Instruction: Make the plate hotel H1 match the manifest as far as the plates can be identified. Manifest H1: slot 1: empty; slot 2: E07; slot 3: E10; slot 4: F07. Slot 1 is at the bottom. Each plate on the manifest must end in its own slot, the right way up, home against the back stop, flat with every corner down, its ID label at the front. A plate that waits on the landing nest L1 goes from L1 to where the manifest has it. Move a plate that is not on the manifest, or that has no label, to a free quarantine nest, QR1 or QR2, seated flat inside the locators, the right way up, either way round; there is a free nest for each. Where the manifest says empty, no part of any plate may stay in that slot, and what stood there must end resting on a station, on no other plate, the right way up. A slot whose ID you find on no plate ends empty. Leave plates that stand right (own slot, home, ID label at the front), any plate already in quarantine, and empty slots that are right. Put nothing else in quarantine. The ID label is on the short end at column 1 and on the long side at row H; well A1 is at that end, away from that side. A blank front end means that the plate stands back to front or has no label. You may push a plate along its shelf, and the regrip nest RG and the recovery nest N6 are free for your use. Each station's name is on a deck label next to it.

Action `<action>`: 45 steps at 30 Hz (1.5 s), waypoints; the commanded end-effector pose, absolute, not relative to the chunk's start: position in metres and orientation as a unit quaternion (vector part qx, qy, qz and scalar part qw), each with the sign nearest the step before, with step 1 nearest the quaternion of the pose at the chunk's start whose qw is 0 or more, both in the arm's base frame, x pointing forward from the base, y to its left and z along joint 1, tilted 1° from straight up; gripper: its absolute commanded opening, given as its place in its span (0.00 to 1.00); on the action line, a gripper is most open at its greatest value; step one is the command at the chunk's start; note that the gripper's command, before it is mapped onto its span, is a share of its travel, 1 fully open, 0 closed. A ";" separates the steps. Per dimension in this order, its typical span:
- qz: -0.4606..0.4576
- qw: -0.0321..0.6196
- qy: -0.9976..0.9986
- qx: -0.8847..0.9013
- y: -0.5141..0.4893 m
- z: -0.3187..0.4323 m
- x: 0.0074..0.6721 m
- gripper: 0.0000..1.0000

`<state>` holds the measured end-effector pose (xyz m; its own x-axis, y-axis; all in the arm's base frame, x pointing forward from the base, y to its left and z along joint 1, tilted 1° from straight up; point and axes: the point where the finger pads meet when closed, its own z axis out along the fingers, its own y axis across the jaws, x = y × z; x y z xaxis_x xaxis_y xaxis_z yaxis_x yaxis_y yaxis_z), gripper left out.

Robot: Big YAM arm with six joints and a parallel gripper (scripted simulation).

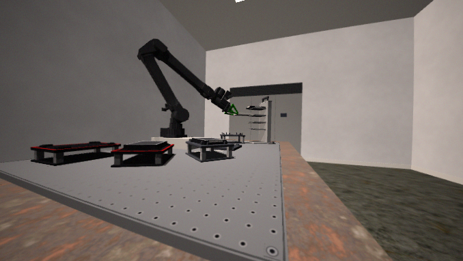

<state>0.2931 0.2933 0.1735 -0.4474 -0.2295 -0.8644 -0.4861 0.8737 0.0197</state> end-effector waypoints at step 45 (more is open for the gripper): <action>0.147 0.487 0.835 -0.208 0.272 0.179 0.242 0.86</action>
<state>0.2472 0.2678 0.1657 -0.4480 -0.2353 -0.8625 -0.4871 0.8732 0.0148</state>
